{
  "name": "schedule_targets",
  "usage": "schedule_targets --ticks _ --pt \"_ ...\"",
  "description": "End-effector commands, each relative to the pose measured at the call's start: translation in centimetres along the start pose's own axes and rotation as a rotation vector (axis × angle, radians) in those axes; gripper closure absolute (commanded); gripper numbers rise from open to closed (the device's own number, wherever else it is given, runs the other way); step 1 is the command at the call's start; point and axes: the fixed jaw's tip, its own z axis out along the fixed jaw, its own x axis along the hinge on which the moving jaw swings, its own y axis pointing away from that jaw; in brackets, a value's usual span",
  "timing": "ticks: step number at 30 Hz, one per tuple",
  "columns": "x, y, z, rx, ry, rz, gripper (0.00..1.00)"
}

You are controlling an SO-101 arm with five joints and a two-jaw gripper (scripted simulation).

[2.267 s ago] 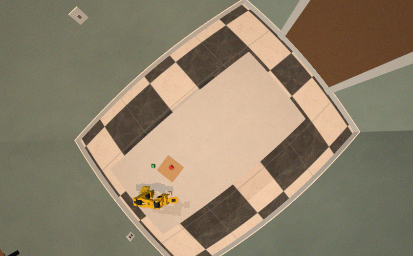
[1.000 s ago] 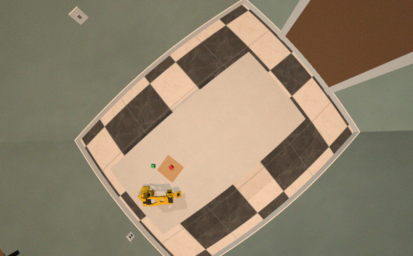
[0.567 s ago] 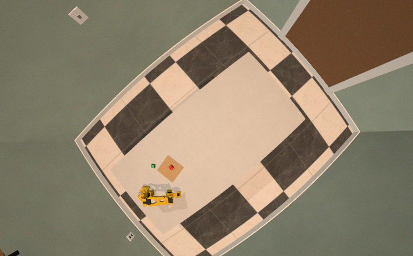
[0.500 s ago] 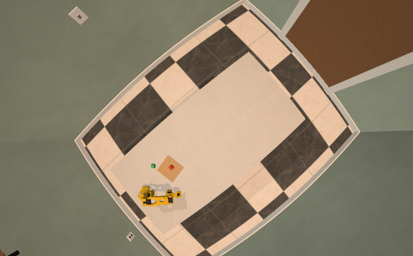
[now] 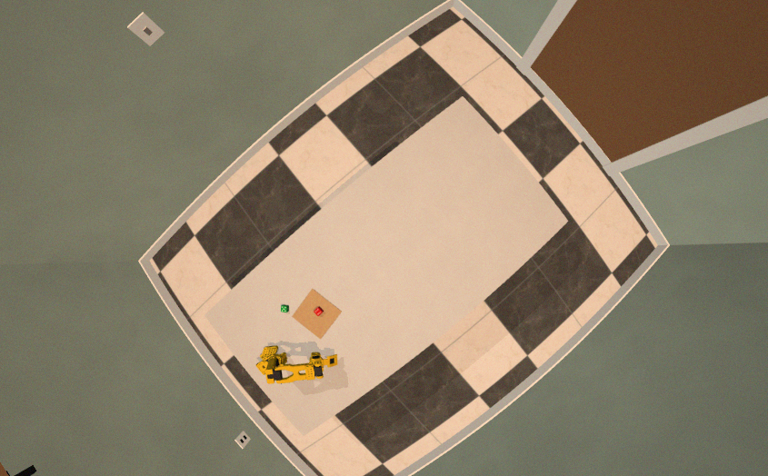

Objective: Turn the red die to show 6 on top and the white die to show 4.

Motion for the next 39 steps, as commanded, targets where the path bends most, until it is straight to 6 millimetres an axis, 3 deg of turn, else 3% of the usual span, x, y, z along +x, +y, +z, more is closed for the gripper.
schedule_targets --ticks 1,21,39 --pt "-0.5 0.2 -0.3 -0.002 -0.034 0.003 0.69" --pt "-1.2 0.2 1.5 0.001 0.001 0.001 0.69" --pt "-1.2 0.2 1.7 0.001 0.005 0.001 0.69"
